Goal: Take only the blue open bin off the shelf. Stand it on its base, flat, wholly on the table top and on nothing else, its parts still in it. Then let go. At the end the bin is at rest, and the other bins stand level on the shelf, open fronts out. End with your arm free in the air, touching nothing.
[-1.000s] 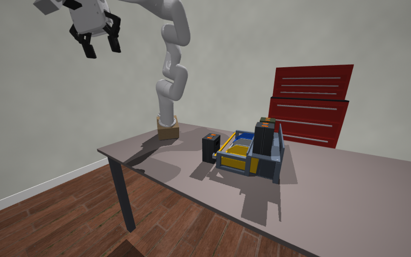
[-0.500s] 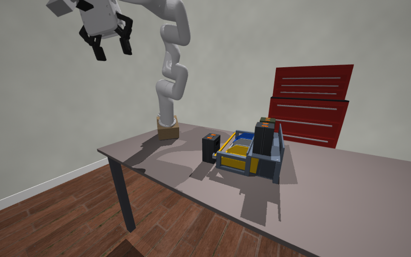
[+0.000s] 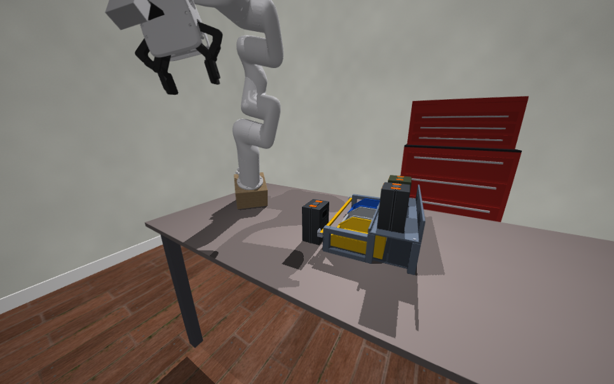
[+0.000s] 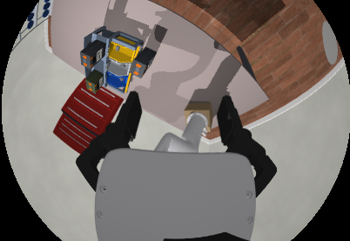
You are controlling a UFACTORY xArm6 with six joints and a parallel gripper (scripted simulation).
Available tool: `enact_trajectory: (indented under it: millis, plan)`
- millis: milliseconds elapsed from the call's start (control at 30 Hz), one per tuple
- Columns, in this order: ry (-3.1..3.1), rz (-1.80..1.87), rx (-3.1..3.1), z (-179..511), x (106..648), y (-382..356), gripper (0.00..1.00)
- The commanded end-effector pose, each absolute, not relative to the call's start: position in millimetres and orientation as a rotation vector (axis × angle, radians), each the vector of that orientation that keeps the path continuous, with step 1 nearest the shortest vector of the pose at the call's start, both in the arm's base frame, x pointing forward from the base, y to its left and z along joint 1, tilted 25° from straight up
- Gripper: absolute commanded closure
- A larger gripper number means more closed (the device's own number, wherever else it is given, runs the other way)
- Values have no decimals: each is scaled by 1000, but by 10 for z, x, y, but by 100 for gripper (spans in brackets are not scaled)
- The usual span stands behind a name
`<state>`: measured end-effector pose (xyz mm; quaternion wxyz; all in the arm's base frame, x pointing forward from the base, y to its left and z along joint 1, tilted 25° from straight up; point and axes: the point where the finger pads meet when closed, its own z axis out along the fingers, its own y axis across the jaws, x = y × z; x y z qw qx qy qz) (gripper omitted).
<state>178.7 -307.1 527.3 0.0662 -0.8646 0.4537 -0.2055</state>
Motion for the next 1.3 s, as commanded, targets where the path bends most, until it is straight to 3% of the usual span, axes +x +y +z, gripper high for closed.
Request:
enact_trajectory:
  millis: [0,233,400,800,967,1267]
  plan:
    - [1314,-617,-2631,5284,1904,-3016,0]
    - [1314,-617,-2631,5284,1904,-3016,0]
    - [1051,-588,-2712,5284,2338,-2687,0]
    - [1051,-588,-2712,5284,2338,-2687,0]
    - [786,-556,-2769,5284,2712,-2292,0]
    - [786,-556,-2769,5284,2712,-2292,0]
